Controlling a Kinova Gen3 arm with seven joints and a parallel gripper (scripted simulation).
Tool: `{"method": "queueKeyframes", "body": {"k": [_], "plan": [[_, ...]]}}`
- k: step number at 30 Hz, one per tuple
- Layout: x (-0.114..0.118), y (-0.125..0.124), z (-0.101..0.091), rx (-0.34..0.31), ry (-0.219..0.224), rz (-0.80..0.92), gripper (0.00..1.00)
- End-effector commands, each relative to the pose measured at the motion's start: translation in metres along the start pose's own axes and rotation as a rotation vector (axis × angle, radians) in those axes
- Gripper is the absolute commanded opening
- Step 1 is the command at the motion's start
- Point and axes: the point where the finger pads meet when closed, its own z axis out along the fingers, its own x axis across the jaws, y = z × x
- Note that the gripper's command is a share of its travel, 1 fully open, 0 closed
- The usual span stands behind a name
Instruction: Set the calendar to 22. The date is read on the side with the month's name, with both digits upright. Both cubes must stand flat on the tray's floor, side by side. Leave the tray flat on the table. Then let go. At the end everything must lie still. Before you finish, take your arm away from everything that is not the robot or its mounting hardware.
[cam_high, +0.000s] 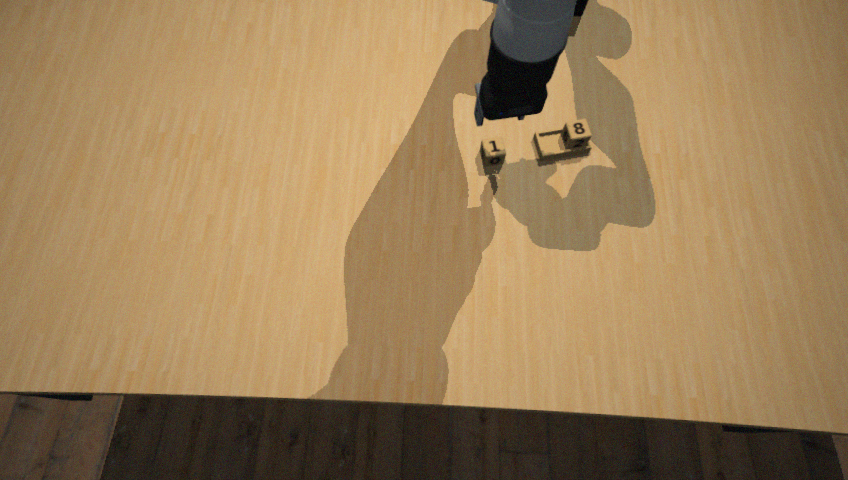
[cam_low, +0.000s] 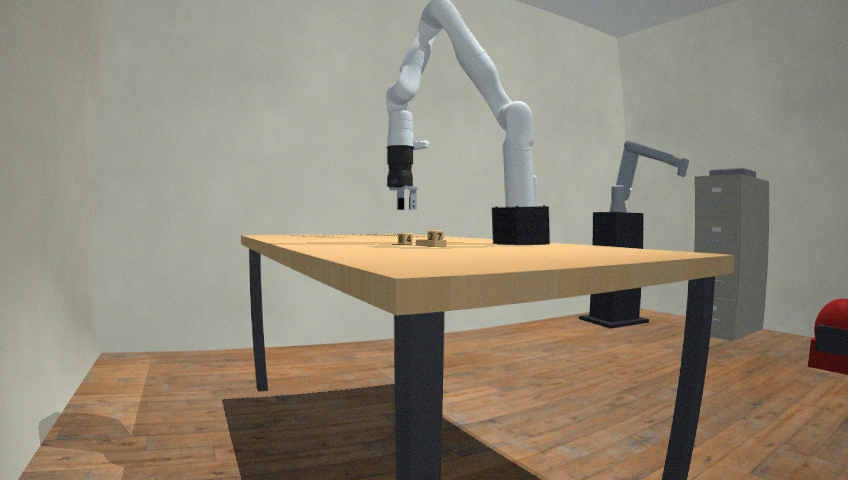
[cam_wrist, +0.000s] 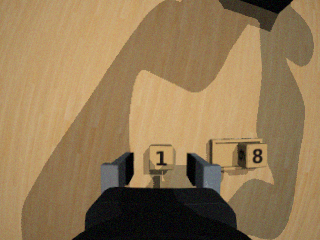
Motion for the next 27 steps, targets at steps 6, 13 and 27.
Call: {"method": "queueKeyframes", "body": {"k": [6,13,27], "plan": [[-0.0006,0.0025,-0.0021,-0.005,0.000,-0.004,1.00],[-0.0006,0.0025,-0.0021,-0.005,0.000,-0.004,1.00],[-0.0002,-0.0065,0.0017,0.012,0.005,-0.208,1.00]]}}
